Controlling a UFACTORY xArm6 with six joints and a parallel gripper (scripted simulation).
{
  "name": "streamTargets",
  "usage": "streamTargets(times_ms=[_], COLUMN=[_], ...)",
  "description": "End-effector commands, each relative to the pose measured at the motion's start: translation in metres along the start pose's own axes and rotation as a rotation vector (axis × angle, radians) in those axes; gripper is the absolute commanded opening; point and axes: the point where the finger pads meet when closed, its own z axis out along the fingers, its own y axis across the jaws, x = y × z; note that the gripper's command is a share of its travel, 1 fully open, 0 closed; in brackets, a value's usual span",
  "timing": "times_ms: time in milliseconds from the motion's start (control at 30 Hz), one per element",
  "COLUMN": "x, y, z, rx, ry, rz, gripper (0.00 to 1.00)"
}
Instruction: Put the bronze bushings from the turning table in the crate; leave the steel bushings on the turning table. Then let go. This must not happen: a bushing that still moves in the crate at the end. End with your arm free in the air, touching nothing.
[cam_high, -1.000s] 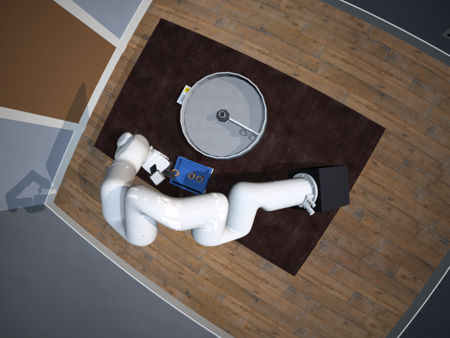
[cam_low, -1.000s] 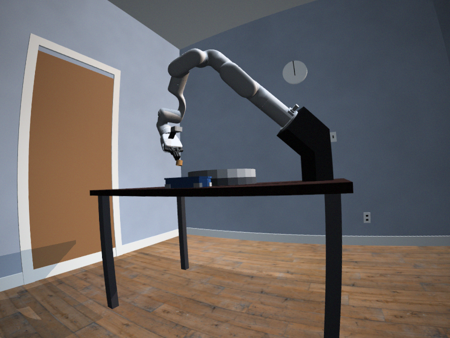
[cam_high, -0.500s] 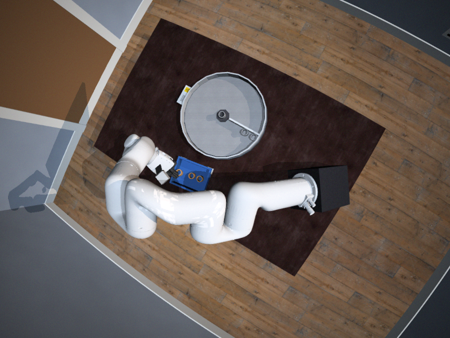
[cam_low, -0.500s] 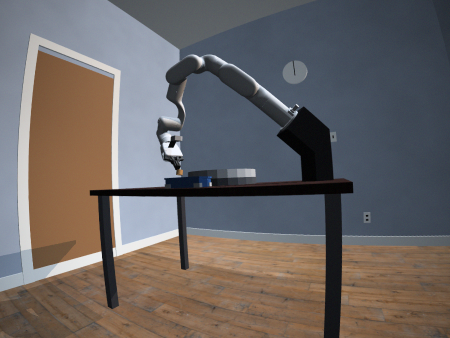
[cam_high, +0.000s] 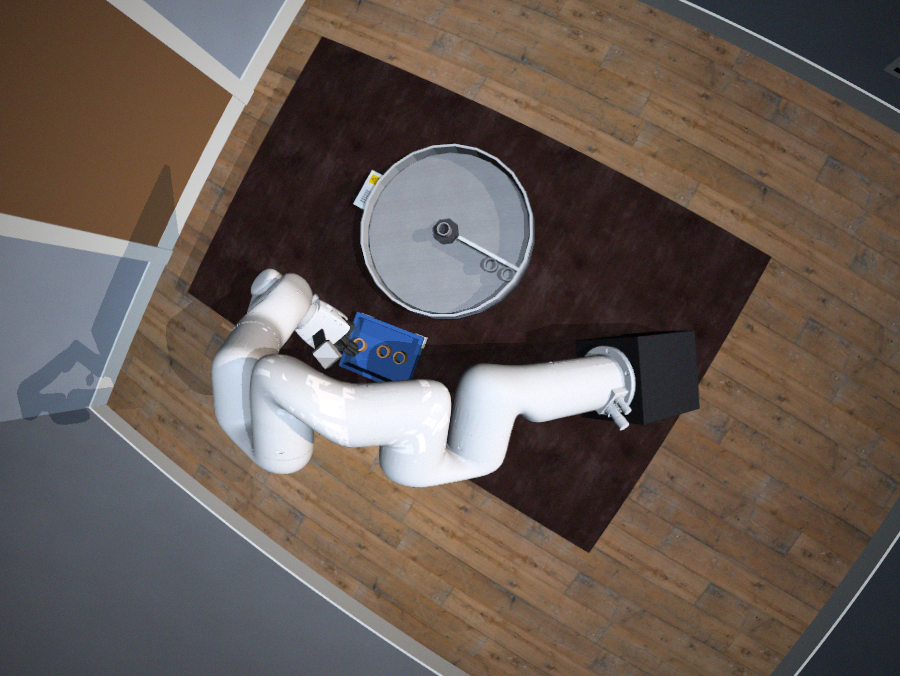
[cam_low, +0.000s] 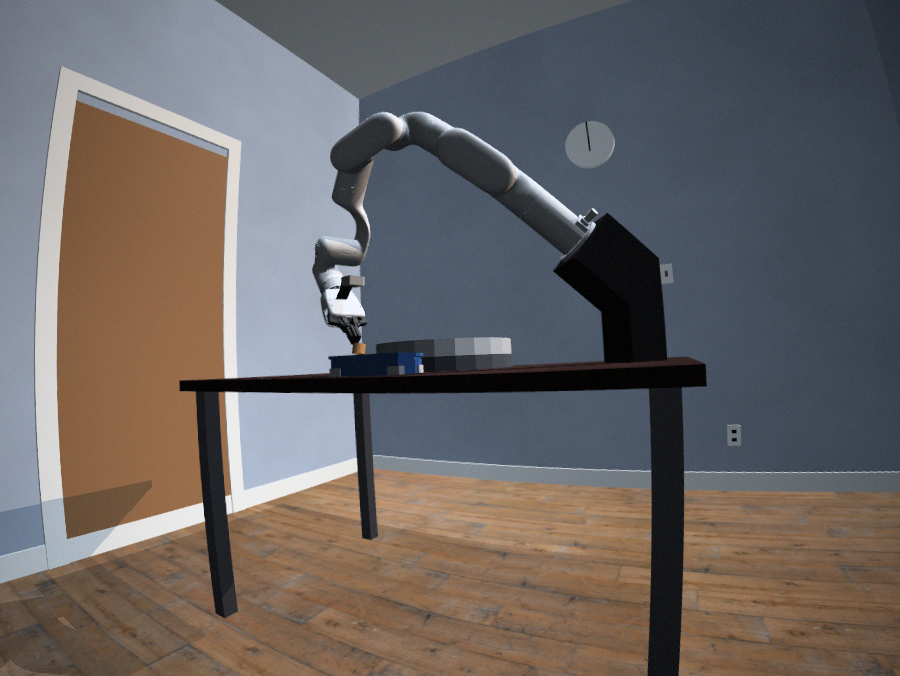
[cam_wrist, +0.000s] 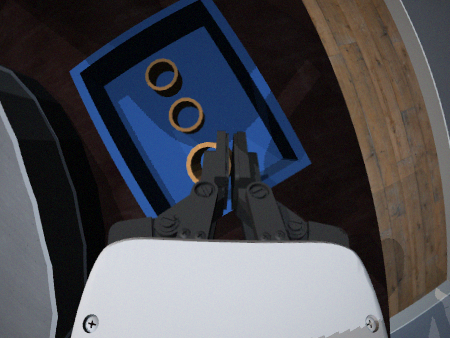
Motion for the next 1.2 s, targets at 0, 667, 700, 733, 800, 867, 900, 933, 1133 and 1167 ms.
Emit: streamTargets(times_ms=[0, 667, 700, 733, 800, 867, 900, 933, 1133, 1167], x=[0.0, -0.013, -0.015, -0.016, -0.018, -0.02, -0.021, -0.022, -0.025, -0.026], y=[0.001, 0.001, 0.001, 0.001, 0.001, 0.001, 0.001, 0.001, 0.001, 0.001], z=[-0.001, 0.014, 0.016, 0.017, 0.02, 0.022, 0.024, 0.025, 0.028, 0.029], rx=[-0.001, -0.001, -0.001, -0.001, -0.001, -0.001, -0.001, -0.001, -0.001, -0.001], ry=[-0.002, -0.002, -0.002, -0.002, -0.002, -0.002, -0.002, -0.002, -0.002, -0.002], rz=[-0.002, -0.002, -0.002, -0.002, -0.002, -0.002, -0.002, -0.002, -0.002, -0.002], gripper=[0.0, 0.0, 0.0, 0.0, 0.0, 0.0, 0.0, 0.0, 0.0, 0.0])
